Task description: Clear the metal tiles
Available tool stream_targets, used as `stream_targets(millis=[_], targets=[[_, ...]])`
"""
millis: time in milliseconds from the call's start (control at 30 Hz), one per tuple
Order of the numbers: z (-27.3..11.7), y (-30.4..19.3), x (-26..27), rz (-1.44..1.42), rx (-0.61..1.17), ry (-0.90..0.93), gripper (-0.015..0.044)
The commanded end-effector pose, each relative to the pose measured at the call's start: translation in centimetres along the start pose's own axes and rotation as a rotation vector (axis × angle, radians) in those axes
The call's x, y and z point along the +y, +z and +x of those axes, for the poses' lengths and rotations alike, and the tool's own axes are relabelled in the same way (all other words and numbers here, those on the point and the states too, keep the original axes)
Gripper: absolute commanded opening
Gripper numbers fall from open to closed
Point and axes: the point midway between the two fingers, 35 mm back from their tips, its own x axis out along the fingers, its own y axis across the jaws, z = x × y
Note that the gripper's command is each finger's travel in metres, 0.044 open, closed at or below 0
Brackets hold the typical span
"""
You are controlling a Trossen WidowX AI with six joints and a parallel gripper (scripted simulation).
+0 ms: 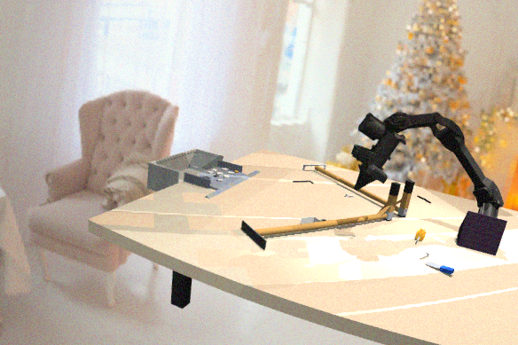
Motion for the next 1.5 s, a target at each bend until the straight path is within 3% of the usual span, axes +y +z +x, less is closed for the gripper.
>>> stream_targets(millis=[0, 1467], targets=[[1.1, -0.3, -0.1, -0.003, 0.005, -0.004, 0.0000], [11.6, -5.1, -0.3, -0.005, 0.006, -0.010, 0.0000]])
